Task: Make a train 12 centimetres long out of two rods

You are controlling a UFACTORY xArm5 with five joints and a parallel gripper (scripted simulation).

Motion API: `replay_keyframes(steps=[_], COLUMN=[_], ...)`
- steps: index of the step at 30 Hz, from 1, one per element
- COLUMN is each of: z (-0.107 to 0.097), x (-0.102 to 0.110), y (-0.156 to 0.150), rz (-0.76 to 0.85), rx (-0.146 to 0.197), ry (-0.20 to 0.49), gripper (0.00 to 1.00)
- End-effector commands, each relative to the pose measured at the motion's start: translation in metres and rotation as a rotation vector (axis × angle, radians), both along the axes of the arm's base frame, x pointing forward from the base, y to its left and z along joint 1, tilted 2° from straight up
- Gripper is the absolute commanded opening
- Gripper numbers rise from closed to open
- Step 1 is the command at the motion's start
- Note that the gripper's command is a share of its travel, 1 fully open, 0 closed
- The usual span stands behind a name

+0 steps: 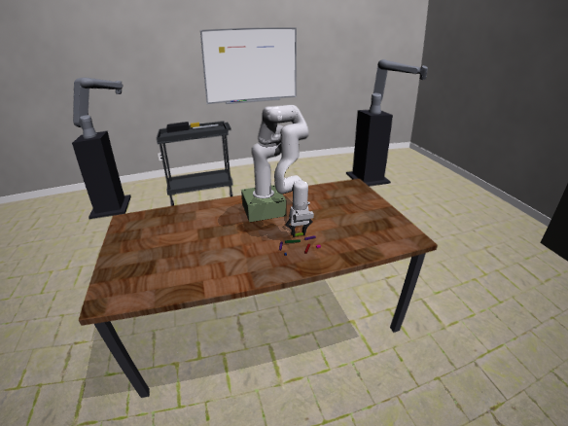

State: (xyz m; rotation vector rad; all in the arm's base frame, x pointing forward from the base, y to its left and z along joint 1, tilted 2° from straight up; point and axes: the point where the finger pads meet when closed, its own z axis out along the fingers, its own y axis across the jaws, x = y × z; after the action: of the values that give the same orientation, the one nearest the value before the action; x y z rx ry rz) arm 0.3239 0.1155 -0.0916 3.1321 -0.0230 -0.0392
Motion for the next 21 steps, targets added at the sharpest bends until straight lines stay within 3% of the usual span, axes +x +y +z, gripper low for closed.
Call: replay_keyframes(steps=[1,4,6,14,21], z=[0.012,0.031,0.031,0.086,0.097], x=[0.003,0.003,0.003,0.005,0.005], y=[0.0,0.0,0.0,0.0,0.0], rz=[0.0,0.0,0.0,0.0,0.0], rx=[0.002,0.002,0.002,0.002,0.002], ry=[-0.005,-0.005,-0.005,-0.005,-0.005], gripper=[0.5,0.5,0.5,0.5,0.5])
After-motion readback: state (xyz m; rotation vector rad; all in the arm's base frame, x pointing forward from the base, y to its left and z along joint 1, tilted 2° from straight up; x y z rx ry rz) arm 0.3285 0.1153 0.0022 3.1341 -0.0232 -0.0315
